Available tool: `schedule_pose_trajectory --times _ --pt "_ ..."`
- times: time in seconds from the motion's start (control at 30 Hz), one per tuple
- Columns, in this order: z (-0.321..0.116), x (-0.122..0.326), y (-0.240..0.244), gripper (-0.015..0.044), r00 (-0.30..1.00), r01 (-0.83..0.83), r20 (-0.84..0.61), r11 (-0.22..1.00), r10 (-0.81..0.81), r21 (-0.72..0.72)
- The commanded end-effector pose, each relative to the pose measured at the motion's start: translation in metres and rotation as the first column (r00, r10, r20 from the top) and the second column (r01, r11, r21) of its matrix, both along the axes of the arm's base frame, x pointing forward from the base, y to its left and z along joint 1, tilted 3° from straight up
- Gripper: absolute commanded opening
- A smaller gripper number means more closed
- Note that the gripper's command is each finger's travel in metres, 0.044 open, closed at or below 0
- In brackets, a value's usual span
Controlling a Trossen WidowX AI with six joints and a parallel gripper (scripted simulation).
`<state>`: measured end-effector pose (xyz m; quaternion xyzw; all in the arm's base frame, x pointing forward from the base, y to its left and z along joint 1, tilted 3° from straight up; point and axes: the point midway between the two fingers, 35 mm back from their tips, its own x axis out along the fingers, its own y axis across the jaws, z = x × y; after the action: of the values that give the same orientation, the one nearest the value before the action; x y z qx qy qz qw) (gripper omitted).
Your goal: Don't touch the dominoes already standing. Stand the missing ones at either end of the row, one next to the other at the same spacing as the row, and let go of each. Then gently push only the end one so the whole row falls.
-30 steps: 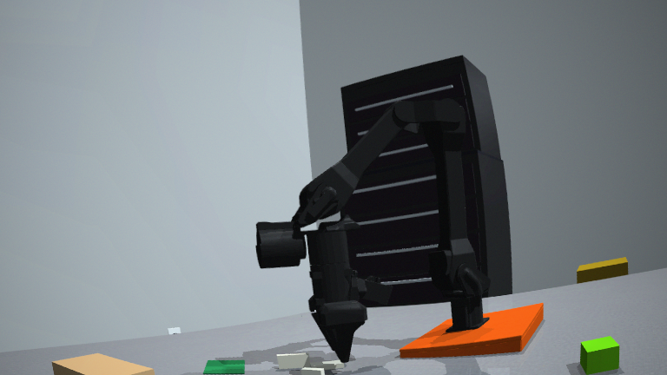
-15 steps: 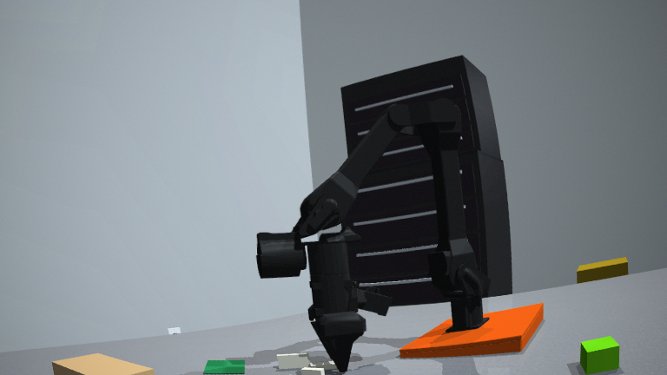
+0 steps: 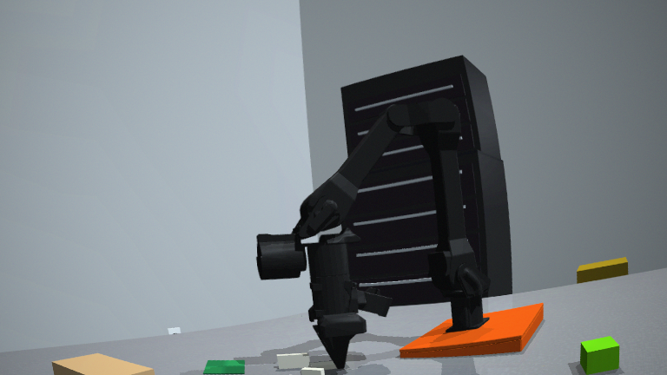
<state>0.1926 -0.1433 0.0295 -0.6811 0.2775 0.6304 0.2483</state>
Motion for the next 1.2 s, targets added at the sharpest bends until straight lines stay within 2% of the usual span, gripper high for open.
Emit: schedule_pose_trajectory --times 0.0,0.3,0.73,0.9,1.03,1.17 --pt "-0.001 0.000 0.000 0.0107 1.000 -0.005 -0.001 1.000 0.005 0.000" --pt "0.007 0.000 0.000 0.0107 1.000 -0.005 -0.001 1.000 0.005 0.000" --pt "0.153 -0.002 0.011 0.0107 1.000 -0.005 0.000 1.000 0.005 0.000" --pt "0.160 -0.001 0.011 0.0107 1.000 0.006 0.001 1.000 -0.006 0.001" --pt "0.161 0.013 0.021 0.0107 0.966 0.258 0.016 0.966 -0.258 0.019" --pt "0.162 0.030 0.034 0.0107 0.842 0.538 0.026 0.842 -0.539 0.045"
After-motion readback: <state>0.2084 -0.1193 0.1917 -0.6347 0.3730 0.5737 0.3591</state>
